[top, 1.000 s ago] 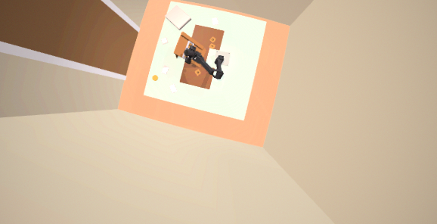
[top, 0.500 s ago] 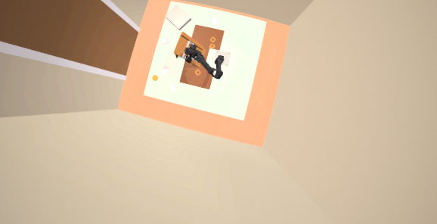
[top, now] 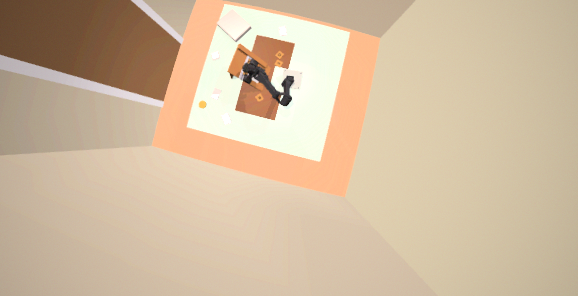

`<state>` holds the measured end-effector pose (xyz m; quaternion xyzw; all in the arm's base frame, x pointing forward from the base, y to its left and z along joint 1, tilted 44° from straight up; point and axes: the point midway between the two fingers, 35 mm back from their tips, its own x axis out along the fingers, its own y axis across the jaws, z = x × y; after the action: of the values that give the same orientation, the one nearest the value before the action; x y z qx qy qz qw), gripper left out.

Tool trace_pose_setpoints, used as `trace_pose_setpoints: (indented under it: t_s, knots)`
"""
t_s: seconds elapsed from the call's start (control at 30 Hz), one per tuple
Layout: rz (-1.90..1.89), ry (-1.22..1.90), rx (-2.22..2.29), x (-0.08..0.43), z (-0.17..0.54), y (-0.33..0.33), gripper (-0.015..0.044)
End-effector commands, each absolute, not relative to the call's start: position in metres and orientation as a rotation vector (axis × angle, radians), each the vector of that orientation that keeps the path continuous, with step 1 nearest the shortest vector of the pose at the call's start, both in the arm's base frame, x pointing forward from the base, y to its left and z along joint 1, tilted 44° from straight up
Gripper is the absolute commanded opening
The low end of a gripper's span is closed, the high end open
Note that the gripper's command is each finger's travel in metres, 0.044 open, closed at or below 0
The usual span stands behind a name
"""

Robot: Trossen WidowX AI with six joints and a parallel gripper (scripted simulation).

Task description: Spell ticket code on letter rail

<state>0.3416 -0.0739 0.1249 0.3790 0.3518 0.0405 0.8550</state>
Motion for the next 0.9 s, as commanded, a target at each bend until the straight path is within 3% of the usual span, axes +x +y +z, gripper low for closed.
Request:
trace_pose_setpoints:
  t_s: [0.0,0.83,0.87]
  knots:
    - [0.088,0.738,0.796,0.341,0.122,-0.077,0.0]
    - [0.088,0.738,0.795,0.338,0.11,-0.09,0.0]
    - [0.083,0.741,0.797,0.338,0.111,-0.089,0.0026]
